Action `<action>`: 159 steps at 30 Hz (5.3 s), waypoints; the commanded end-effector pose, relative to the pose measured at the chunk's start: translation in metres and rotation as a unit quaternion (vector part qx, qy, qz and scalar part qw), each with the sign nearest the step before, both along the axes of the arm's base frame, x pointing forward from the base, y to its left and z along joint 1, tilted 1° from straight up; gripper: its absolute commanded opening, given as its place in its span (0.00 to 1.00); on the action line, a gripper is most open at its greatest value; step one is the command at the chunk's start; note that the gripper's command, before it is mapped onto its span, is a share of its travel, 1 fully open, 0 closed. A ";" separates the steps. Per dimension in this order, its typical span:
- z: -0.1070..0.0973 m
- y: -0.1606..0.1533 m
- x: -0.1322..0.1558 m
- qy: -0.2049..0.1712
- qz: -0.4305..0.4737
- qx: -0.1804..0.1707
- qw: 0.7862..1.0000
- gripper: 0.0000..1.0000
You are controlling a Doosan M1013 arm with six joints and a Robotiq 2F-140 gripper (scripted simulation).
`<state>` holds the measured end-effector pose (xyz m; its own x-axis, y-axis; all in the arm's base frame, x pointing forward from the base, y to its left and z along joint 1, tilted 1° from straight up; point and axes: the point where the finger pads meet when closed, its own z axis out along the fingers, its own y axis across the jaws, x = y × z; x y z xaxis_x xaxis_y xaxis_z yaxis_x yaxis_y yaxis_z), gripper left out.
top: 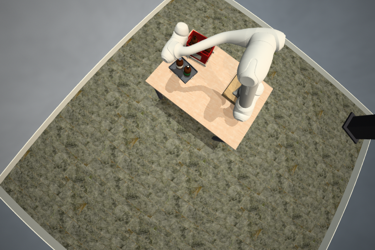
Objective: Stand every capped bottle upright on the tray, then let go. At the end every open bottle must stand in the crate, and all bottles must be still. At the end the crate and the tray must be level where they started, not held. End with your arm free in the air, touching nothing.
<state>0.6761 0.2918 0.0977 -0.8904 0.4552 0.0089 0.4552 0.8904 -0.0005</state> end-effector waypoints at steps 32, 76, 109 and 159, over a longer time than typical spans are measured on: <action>0.000 0.000 0.000 0.000 0.000 0.000 1.000 1.00; 0.076 0.000 0.001 0.000 0.000 0.000 1.000 1.00; 0.137 -0.001 0.001 0.000 0.000 0.000 1.000 1.00; 0.137 -0.001 0.001 0.000 0.000 0.000 1.000 1.00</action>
